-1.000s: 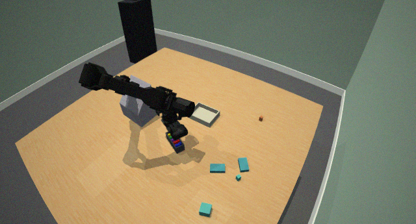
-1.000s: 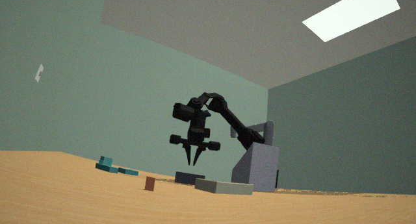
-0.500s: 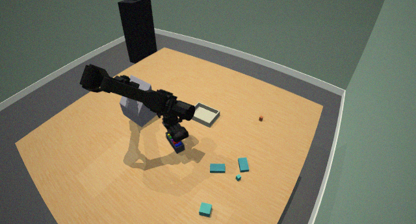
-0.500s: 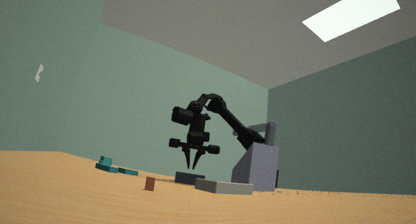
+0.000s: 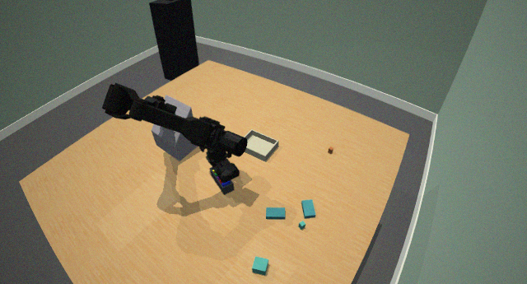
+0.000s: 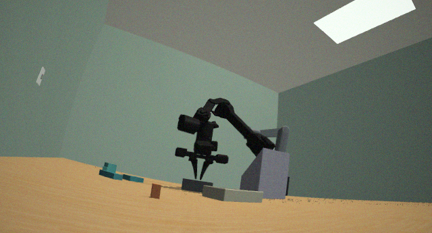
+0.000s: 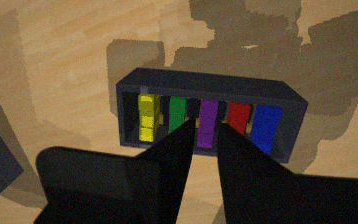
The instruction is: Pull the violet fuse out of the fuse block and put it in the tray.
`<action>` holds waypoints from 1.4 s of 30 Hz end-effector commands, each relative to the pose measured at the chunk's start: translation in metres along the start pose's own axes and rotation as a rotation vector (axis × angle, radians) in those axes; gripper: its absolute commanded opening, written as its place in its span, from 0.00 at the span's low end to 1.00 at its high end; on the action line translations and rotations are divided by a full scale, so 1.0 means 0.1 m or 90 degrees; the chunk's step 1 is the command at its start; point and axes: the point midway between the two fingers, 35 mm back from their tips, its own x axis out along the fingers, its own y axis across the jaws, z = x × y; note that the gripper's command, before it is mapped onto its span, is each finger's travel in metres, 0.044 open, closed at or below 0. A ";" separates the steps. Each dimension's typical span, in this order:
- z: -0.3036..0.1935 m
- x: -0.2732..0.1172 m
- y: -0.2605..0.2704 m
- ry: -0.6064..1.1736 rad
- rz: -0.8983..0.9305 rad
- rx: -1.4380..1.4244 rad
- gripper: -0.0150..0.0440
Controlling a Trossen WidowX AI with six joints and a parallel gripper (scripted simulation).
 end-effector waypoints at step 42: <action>0.00 0.10 0.00 0.000 0.000 0.000 0.25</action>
